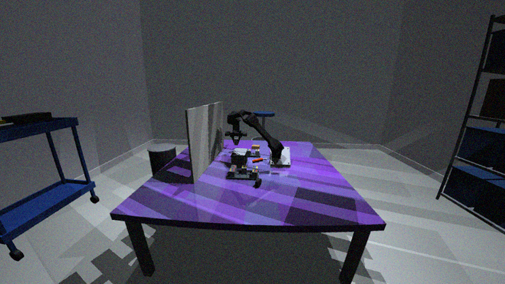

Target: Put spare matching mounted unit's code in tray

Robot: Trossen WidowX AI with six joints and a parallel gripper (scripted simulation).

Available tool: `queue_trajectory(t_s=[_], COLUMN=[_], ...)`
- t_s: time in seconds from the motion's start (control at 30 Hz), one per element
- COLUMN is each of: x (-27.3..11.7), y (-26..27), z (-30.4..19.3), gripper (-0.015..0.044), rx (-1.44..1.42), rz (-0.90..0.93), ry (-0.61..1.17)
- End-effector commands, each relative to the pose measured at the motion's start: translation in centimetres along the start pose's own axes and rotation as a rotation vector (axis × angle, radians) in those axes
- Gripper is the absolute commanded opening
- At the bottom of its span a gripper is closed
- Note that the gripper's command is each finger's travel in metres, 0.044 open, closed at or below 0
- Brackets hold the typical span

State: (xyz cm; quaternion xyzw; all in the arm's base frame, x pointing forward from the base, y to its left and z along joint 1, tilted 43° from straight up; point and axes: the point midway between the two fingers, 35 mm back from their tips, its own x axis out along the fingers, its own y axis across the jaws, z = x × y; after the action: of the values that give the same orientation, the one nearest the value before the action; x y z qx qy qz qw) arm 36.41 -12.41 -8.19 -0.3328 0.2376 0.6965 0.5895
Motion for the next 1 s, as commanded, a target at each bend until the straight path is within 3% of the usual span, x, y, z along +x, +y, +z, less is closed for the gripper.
queue_trajectory(t_s=[0.0,0.97], x=[0.5,2.9], y=[0.0,0.0], z=[0.1,0.1], gripper=[0.0000,0.0000], rx=[0.008,0.007], rz=[-0.001,-0.001], ry=[-0.007,-0.007])
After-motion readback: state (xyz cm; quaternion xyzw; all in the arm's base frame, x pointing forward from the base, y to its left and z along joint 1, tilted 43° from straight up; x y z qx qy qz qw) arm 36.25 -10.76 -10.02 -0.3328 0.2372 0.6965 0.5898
